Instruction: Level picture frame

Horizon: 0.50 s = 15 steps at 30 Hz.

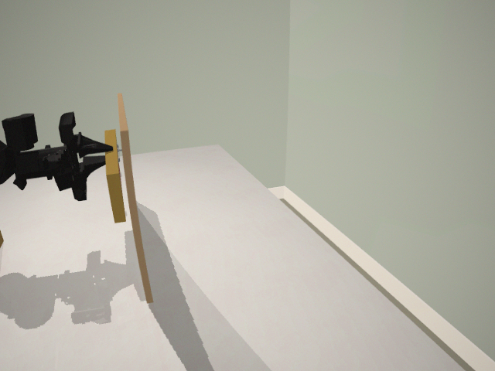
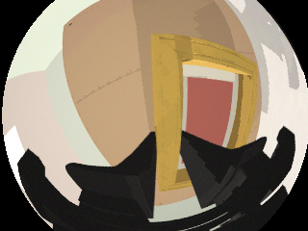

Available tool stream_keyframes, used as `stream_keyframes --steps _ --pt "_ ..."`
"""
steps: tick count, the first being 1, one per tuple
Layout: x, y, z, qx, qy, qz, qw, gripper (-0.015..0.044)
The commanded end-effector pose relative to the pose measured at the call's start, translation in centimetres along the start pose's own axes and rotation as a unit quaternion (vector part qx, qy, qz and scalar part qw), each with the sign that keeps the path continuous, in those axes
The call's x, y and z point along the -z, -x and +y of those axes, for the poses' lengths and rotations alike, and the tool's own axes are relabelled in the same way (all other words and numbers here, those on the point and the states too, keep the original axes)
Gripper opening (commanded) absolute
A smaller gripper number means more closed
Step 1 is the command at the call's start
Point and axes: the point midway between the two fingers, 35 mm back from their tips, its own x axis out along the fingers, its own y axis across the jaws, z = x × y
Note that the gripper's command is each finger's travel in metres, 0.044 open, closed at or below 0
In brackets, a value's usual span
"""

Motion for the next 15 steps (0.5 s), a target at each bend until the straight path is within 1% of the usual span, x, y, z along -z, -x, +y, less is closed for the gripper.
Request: stream_keyframes --steps 1,15 --pt "0.02 -0.01 0.01 0.001 0.008 0.000 1.000 0.0000" --pt "0.04 -0.01 0.10 0.001 0.045 -0.001 0.999 0.0000"
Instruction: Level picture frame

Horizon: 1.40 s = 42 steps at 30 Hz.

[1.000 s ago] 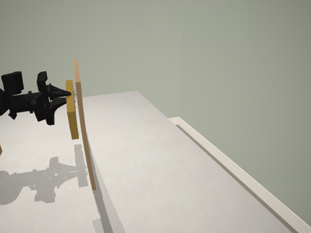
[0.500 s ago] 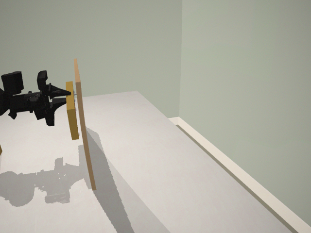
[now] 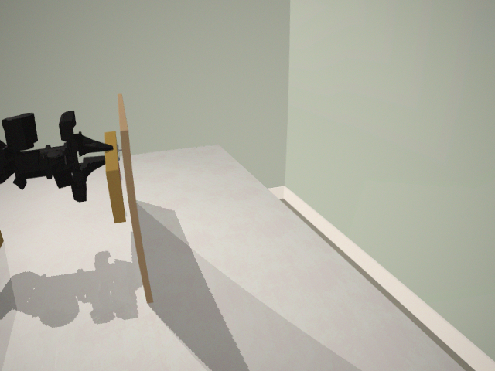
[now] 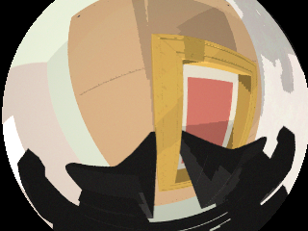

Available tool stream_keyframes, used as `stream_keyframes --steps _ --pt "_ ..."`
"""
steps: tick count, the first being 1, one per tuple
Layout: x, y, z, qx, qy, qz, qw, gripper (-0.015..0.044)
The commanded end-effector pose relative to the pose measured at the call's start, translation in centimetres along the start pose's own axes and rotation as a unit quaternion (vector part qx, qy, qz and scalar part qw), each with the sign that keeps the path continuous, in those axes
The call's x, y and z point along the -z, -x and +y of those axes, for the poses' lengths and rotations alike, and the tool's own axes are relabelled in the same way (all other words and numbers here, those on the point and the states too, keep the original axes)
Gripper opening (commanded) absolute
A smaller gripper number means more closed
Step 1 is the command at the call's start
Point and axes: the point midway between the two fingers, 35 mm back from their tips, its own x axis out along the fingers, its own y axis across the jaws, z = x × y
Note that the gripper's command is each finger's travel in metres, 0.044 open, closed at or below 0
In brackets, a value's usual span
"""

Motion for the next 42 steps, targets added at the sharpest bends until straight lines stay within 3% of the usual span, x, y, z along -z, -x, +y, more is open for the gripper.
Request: stream_keyframes --steps 1,42 --pt "0.02 -0.01 0.01 0.001 0.009 0.000 1.000 0.0000" --pt "0.11 -0.01 0.27 0.001 0.116 -0.001 0.993 0.0000"
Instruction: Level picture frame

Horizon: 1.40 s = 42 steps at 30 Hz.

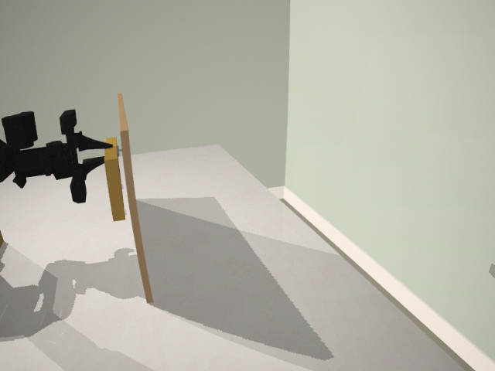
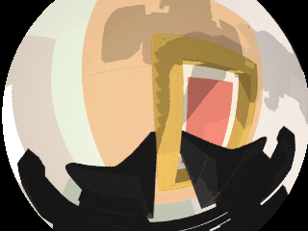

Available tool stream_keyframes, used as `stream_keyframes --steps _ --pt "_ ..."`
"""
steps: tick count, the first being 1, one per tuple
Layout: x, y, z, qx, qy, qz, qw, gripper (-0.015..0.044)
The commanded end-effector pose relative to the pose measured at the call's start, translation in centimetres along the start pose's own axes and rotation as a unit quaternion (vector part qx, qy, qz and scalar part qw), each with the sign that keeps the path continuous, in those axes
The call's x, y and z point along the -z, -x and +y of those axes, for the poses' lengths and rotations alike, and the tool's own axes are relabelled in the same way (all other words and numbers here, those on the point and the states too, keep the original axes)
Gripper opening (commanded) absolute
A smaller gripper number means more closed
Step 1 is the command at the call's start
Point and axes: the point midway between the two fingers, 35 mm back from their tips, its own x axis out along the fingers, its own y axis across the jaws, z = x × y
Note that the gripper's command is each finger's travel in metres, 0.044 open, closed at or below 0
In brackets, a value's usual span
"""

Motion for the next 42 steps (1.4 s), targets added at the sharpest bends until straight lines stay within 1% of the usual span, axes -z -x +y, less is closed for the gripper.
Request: stream_keyframes --steps 1,11,14,16,24,26,28,29,31,37,42 --pt "0.0 0.0 0.0 0.001 0.009 -0.001 1.000 0.0000" --pt "0.0 0.0 0.0 0.000 0.002 0.000 1.000 0.0260" --pt "0.0 0.0 0.0 0.000 0.002 0.000 1.000 0.0260" --pt "0.0 0.7 0.1 0.000 -0.010 0.000 1.000 0.0260" --pt "0.1 8.6 -0.6 0.000 -0.166 -0.002 0.986 0.0260" --pt "0.2 9.8 -1.0 0.000 -0.191 -0.003 0.982 0.0260" --pt "0.2 10.0 -1.0 0.000 -0.194 -0.003 0.981 0.0260" --pt "0.0 9.3 -0.8 0.001 -0.177 -0.005 0.984 0.0260" --pt "-0.5 9.8 -0.4 0.001 -0.178 -0.005 0.984 0.0260" --pt "-2.2 12.3 1.4 0.001 -0.182 -0.004 0.983 0.0260" --pt "-2.7 14.8 2.4 0.002 -0.185 -0.004 0.983 0.0260"
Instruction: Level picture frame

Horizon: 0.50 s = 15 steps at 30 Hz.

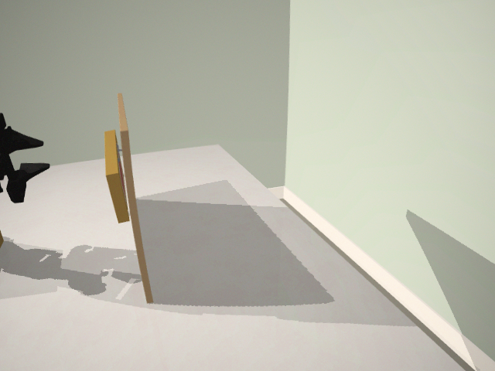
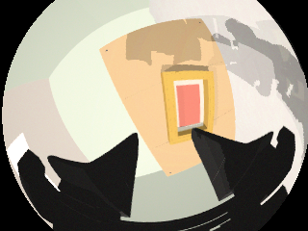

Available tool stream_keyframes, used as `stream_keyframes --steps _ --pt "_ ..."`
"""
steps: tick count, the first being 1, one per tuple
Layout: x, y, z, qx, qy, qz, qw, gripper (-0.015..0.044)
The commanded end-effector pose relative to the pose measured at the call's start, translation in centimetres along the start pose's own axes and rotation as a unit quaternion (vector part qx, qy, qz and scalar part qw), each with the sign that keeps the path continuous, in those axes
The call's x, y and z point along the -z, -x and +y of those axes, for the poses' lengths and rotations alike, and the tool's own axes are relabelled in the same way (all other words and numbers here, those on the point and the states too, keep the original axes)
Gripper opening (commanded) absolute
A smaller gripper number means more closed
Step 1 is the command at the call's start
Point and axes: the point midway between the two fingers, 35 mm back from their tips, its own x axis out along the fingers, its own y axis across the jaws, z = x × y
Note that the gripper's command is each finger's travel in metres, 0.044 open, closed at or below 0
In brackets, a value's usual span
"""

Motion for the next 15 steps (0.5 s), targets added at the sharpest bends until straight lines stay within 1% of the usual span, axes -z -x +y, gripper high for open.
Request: stream_keyframes --steps 1,9,15 --pt "0.1 1.6 0.7 0.000 -0.003 0.002 1.000 0.0260" --pt "1.1 5.5 0.7 0.001 -0.009 0.002 1.000 0.0260" --pt "1.2 5.8 0.7 0.002 -0.009 0.002 1.000 0.0260"
